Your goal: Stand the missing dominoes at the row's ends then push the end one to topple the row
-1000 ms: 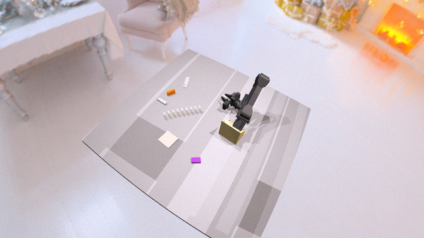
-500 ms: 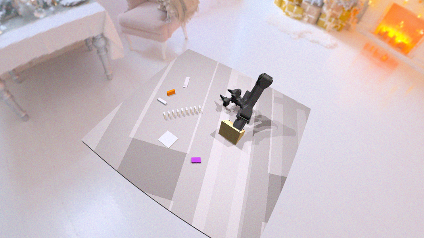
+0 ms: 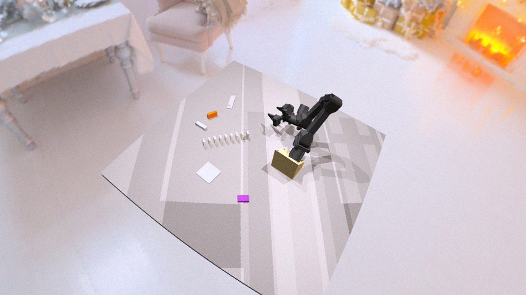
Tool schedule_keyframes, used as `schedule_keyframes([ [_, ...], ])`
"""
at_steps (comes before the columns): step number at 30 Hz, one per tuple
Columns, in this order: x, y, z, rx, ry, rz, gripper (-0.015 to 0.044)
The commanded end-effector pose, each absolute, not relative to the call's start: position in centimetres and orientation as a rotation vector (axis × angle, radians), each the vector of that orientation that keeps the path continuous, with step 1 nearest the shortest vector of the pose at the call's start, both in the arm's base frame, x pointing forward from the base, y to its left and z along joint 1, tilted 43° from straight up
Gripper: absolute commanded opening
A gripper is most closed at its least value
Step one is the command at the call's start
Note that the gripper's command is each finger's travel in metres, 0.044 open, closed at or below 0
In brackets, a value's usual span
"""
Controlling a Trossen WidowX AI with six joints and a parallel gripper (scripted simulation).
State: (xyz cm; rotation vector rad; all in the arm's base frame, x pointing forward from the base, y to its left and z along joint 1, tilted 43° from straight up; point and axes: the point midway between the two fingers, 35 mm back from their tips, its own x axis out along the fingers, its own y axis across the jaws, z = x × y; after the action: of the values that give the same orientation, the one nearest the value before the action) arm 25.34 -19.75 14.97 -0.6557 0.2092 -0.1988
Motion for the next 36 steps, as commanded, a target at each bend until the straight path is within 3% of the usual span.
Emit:
schedule_keyframes([
  [1, 29.6, -20.4, 14.3, -0.693, 0.456, -0.171, 0.0440],
  [10, 30.8, -19.4, 13.8, -1.054, 1.061, -0.022, 0.0440],
  [30, 24.1, -16.0, 18.0, -1.581, 1.757, 0.564, 0.0440],
  [36, 23.7, -15.9, 18.2, -1.594, 1.779, 0.597, 0.0440],
])
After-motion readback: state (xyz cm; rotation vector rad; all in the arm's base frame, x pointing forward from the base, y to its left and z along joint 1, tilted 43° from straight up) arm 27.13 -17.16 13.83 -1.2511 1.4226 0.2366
